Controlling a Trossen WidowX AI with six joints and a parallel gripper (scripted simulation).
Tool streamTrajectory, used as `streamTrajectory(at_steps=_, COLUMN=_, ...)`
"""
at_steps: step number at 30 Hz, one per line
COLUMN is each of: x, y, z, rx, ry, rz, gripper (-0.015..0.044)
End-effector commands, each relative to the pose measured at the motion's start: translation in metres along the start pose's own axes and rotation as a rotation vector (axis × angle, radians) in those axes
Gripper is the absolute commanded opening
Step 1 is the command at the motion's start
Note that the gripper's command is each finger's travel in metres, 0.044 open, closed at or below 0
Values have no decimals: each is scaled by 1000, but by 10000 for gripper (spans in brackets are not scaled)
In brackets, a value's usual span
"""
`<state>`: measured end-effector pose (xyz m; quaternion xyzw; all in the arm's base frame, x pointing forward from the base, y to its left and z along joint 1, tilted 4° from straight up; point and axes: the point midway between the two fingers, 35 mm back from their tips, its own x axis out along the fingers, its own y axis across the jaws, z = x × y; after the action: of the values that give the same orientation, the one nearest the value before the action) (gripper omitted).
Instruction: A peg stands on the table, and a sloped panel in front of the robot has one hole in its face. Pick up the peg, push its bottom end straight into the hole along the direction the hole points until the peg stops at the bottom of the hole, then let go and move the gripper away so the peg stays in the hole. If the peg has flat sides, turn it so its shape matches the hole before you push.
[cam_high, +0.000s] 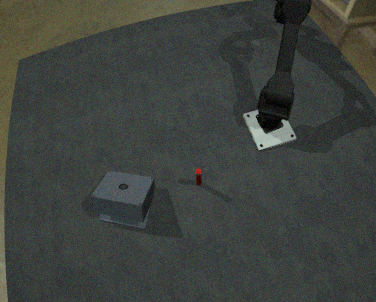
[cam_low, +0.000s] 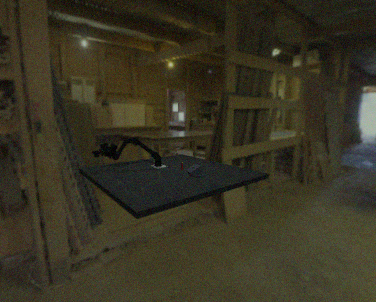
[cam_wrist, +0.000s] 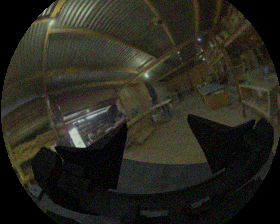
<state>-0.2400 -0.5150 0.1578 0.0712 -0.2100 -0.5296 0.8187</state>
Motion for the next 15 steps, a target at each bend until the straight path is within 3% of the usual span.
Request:
streamTrajectory(at_steps=1, x=1, y=1, z=0, rx=2, ry=1, rz=1, gripper=426)
streamTrajectory(at_steps=15, x=65, y=49, z=-26, rx=161, ry=69, rz=41, gripper=440)
